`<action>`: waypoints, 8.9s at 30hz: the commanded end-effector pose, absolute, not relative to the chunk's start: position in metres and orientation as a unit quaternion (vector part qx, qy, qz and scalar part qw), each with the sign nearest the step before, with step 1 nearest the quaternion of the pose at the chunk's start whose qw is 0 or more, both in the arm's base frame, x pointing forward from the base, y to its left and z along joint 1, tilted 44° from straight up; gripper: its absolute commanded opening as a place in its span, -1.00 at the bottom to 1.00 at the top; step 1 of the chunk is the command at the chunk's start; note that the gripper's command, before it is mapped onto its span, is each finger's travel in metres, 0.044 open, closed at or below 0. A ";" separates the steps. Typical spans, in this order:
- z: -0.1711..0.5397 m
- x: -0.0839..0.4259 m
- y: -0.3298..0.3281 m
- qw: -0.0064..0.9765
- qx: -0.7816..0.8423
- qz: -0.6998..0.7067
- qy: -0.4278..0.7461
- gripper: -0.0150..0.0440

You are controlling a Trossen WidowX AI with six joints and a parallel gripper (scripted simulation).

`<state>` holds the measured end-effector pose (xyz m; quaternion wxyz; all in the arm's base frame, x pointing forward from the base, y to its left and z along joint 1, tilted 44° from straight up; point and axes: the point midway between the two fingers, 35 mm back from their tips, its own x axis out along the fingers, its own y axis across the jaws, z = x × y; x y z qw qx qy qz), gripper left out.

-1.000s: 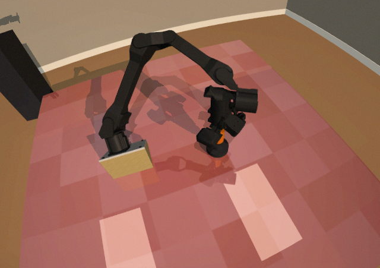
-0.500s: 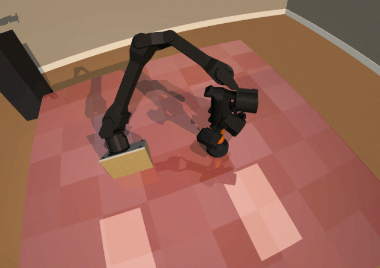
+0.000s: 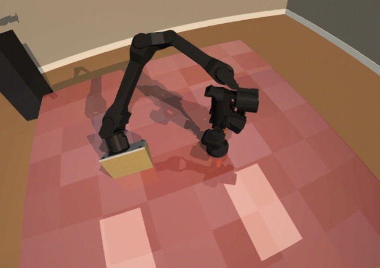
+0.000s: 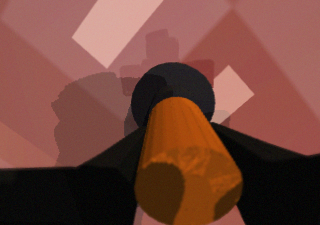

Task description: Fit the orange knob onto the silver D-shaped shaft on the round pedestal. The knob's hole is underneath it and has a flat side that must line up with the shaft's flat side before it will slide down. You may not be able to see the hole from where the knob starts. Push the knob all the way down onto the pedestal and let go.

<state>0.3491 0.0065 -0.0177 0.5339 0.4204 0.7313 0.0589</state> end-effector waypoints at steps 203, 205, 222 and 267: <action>-0.018 0.347 0.007 0.659 0.165 0.354 0.642 -0.49; -0.018 0.346 0.007 0.659 0.165 0.354 0.642 -0.49; -0.020 0.348 0.008 0.659 0.165 0.355 0.642 -0.49; -0.020 0.346 0.008 0.673 0.095 0.420 0.602 -0.49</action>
